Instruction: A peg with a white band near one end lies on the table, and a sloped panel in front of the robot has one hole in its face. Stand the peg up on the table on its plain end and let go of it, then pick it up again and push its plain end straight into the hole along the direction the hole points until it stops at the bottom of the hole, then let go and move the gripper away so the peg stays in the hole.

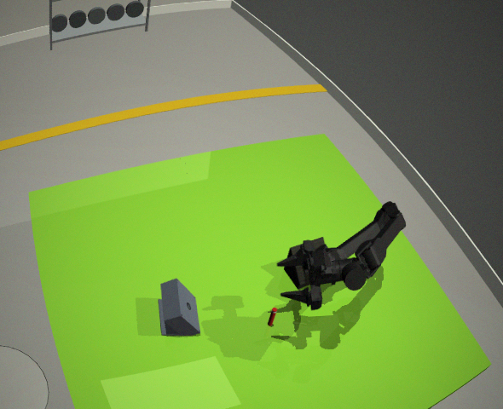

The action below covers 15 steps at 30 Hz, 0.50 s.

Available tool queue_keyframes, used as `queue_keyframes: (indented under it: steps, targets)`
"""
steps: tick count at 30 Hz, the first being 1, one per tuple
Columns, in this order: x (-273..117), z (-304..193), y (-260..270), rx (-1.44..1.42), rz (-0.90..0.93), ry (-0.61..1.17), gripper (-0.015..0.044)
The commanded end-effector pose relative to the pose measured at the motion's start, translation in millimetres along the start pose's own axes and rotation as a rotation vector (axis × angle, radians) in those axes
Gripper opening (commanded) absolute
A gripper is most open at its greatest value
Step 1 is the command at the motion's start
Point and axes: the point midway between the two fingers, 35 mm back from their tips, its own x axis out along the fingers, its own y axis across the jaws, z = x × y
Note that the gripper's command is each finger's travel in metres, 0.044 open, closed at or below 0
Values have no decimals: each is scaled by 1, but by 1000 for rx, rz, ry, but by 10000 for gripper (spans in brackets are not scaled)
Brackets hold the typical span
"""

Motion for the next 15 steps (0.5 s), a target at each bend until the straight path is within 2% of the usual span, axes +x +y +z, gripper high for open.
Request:
queue_keyframes:
  steps: [1, 15]
  targets:
    - [6, -9, -1, -84, -47, 103, 440]
    - [17, -40, -7, -276, -148, 512, 440]
